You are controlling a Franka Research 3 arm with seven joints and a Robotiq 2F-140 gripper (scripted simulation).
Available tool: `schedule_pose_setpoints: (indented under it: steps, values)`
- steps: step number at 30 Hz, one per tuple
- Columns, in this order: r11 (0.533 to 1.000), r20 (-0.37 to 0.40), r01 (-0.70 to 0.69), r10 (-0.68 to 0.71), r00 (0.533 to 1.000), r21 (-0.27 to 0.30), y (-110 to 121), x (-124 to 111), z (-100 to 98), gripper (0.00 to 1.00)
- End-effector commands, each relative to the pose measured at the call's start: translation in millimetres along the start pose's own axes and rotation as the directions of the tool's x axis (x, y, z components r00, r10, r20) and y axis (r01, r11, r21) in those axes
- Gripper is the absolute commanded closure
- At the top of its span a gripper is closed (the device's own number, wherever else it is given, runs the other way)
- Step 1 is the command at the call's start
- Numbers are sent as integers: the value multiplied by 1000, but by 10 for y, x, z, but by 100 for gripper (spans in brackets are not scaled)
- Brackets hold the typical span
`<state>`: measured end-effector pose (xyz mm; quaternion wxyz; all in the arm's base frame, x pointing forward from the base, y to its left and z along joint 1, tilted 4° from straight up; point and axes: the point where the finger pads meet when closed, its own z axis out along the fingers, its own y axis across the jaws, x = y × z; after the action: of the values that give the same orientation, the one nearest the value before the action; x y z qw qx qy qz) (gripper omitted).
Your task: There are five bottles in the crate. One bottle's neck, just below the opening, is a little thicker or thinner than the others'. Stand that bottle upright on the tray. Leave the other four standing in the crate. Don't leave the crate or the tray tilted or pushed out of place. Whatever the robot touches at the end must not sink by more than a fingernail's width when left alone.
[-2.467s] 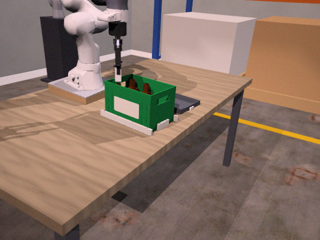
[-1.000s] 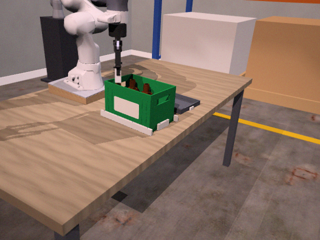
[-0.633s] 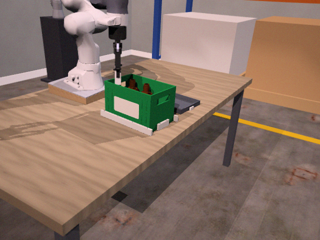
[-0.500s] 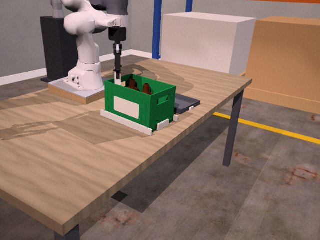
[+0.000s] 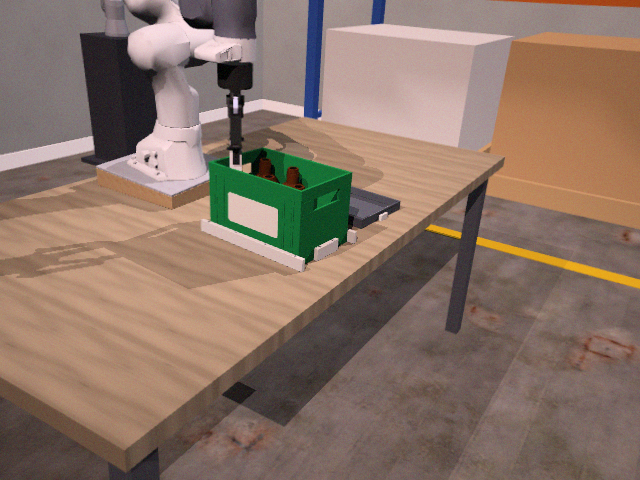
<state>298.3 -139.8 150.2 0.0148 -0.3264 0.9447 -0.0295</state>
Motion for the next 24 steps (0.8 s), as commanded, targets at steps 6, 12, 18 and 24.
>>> schedule_pose_setpoints:
  steps: [6, 12, 18, 24]
  values:
    - [1000, 4, -1, 1, 1000, 9, -29, -6, 52, 56]
    - [1000, 4, -1, 1, 1000, 9, -29, -6, 71, 56]
    - [1000, 4, -1, 1, 1000, 9, -29, -6, 75, 56]
    - [1000, 4, -1, 1, 1000, 9, -29, -6, 75, 56]
